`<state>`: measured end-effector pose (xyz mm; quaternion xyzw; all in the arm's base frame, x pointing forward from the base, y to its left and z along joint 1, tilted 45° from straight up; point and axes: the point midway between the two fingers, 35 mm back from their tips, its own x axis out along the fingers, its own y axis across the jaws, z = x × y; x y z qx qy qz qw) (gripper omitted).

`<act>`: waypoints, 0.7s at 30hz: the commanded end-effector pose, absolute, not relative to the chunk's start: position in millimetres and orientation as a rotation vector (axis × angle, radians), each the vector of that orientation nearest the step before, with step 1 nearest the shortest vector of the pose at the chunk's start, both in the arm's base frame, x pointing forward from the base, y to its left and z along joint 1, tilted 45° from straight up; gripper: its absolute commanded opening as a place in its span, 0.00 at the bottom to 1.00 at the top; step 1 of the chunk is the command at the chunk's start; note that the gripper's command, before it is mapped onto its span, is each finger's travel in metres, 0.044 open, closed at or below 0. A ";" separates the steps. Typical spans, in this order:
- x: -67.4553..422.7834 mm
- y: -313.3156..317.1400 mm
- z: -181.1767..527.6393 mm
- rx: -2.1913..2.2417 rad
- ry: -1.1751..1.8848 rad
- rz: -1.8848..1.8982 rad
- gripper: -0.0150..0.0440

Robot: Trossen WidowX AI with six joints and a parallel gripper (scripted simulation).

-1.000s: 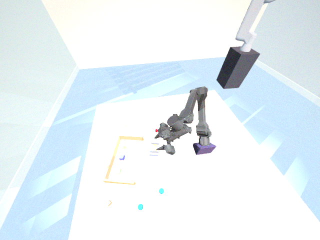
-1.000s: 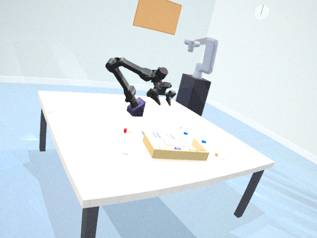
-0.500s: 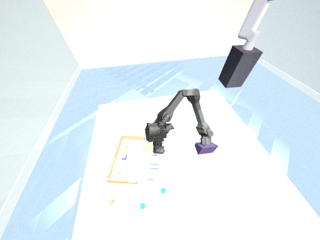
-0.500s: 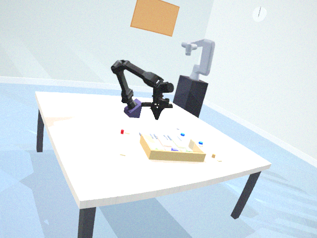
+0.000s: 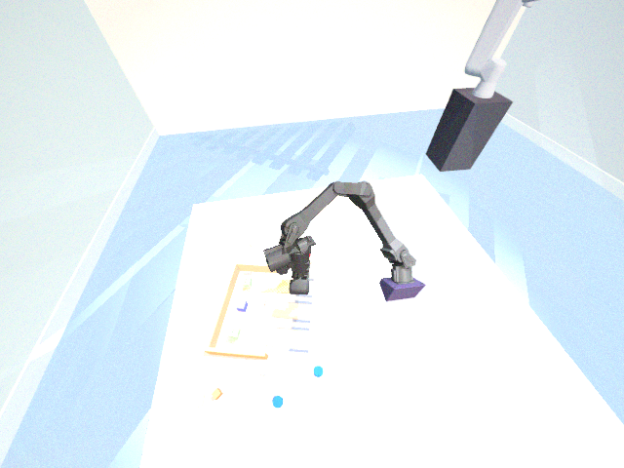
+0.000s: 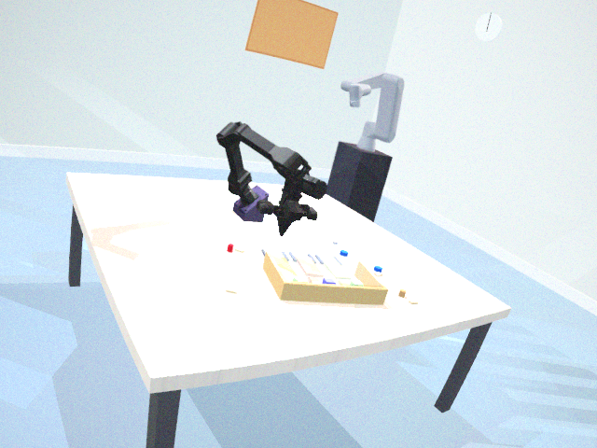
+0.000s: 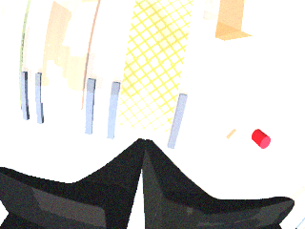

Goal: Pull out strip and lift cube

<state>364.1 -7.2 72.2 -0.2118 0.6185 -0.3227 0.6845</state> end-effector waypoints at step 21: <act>370.1 -31.5 48.2 -0.460 1.389 -0.729 0.25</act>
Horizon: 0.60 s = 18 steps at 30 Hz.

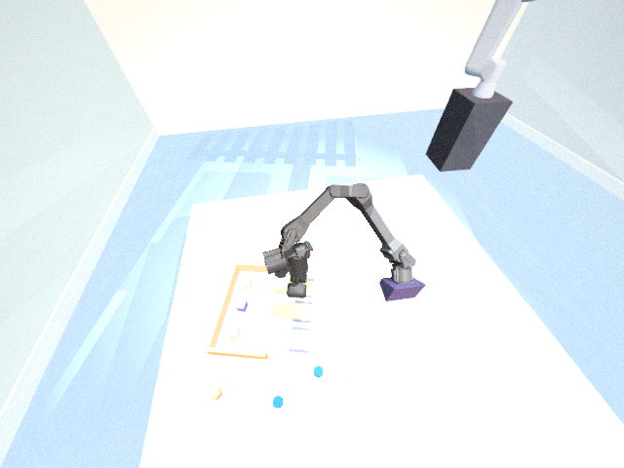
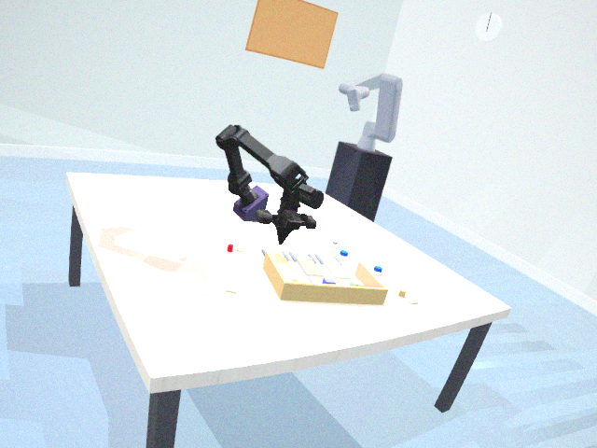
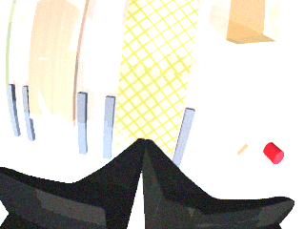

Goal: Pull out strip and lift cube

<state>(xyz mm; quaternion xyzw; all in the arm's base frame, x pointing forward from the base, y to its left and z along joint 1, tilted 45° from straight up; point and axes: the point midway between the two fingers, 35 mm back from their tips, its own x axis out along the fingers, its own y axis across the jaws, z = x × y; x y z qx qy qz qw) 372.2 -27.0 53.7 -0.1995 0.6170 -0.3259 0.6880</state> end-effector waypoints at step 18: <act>370.4 -53.0 28.2 -0.461 1.389 -0.731 0.25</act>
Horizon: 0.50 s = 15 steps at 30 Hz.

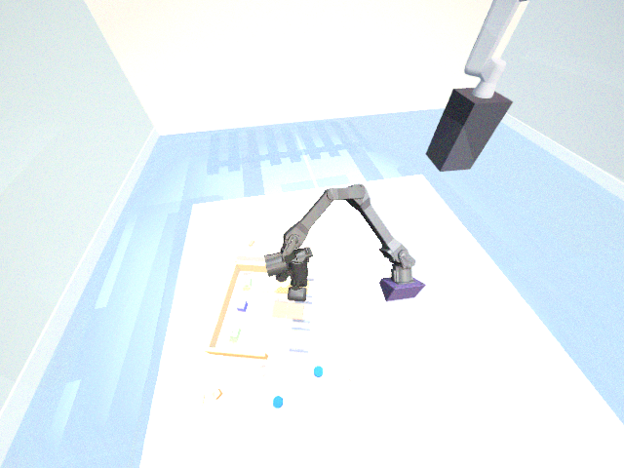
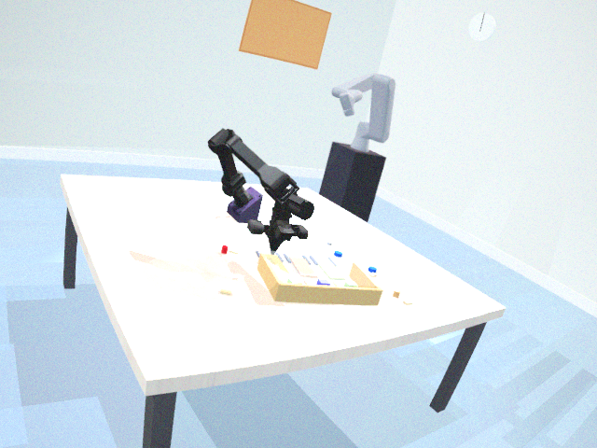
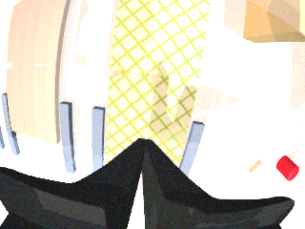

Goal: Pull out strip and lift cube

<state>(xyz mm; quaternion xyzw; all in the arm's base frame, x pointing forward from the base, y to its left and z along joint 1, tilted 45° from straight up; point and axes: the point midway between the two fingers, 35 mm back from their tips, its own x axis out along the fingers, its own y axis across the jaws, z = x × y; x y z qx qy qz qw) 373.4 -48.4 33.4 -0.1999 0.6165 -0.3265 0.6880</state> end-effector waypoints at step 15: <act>370.1 -57.0 24.3 -0.462 1.388 -0.732 0.25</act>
